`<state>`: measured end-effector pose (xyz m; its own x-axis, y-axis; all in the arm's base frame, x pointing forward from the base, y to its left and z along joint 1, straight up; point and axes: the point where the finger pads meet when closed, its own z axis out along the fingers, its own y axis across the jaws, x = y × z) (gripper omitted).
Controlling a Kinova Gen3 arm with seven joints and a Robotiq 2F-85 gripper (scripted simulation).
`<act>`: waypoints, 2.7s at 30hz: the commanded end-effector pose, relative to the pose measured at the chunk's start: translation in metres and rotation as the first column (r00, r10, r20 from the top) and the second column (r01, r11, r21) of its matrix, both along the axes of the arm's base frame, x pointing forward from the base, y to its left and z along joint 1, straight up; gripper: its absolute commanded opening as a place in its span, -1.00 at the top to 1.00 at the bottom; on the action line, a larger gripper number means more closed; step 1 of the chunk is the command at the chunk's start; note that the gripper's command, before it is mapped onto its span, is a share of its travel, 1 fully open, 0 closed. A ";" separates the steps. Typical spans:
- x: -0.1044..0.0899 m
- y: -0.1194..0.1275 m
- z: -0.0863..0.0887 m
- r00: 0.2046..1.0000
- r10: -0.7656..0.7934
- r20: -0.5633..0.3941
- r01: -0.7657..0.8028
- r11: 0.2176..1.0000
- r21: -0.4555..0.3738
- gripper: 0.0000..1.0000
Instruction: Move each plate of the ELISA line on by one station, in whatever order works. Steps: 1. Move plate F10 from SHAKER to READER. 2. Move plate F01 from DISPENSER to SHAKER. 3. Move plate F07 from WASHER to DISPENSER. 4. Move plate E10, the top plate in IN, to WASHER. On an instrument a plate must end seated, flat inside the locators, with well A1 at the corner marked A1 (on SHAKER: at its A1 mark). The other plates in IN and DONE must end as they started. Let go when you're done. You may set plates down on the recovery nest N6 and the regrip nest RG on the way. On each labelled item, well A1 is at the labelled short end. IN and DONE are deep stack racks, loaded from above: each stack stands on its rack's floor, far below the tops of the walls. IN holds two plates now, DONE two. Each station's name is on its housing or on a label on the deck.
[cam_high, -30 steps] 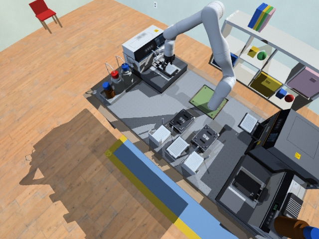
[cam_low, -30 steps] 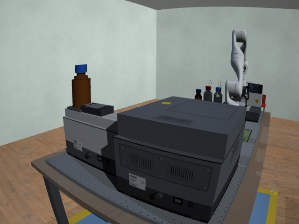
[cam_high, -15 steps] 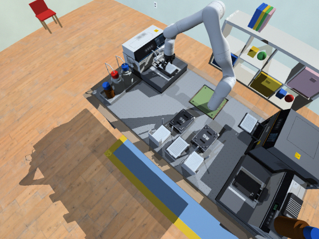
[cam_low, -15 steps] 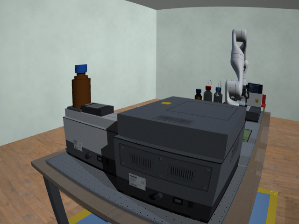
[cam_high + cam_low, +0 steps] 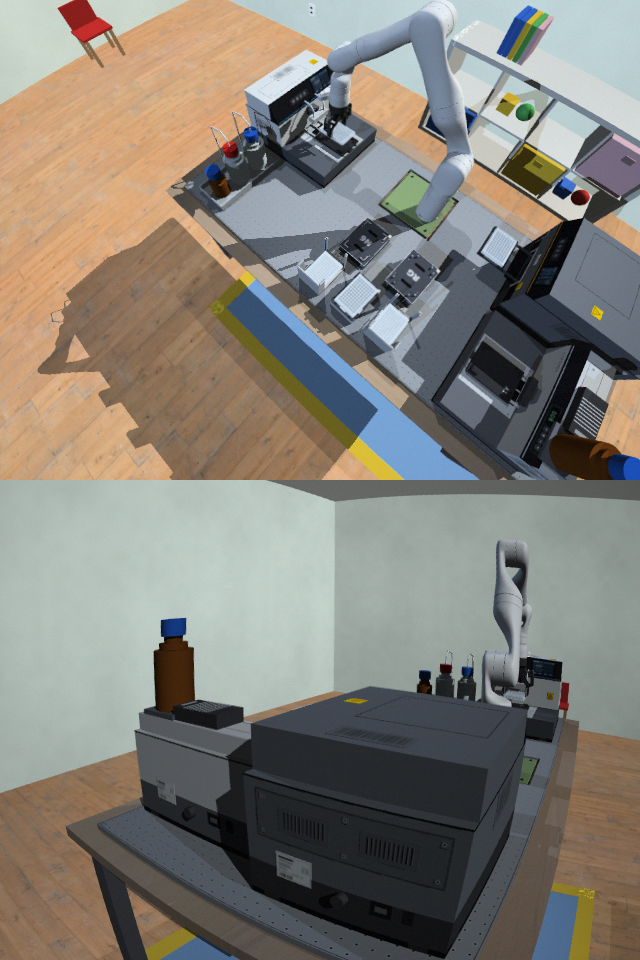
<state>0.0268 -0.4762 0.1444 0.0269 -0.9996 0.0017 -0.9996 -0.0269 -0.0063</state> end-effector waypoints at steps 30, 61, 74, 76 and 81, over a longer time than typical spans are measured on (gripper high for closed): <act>0.000 0.000 0.039 1.000 0.000 0.000 0.000 1.000 -0.002 -0.88; 0.000 0.000 0.075 1.000 0.000 0.000 0.000 1.000 -0.002 -0.88; 0.000 0.003 0.078 1.000 -0.012 0.000 0.012 1.000 -0.002 -0.88; 0.000 0.010 0.078 0.999 -0.035 0.000 0.035 0.999 -0.002 -0.88; 0.001 0.026 0.078 0.996 -0.093 0.001 0.093 0.996 -0.001 -0.88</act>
